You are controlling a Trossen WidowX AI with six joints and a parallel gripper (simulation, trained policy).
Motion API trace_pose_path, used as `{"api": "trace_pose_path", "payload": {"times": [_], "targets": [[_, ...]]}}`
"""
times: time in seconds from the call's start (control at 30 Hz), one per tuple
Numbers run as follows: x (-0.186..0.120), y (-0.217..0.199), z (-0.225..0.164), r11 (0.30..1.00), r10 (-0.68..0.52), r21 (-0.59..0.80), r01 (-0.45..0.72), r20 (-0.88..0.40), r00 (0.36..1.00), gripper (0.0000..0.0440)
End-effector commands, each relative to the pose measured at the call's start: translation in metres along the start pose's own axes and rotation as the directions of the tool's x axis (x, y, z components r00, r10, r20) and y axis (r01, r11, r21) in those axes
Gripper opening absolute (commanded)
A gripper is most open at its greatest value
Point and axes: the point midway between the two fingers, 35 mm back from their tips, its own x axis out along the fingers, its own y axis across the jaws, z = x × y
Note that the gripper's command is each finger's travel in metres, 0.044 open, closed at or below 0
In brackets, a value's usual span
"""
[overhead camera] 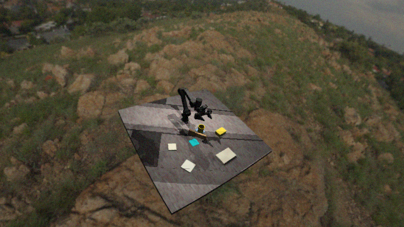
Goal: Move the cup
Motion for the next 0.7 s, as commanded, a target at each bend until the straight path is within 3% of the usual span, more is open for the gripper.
{"api": "trace_pose_path", "payload": {"times": [0.0, 0.33, 0.67], "targets": [[-0.001, 0.001, 0.000, 1.000, 0.004, 0.001, -0.004, -0.003, 1.000, 0.0374], [-0.006, 0.009, -0.004, 0.999, 0.042, 0.035, -0.039, -0.077, 0.996, 0.0115], [-0.010, 0.022, -0.007, 0.990, 0.094, 0.124, -0.072, -0.182, 0.979, 0.0096]]}}
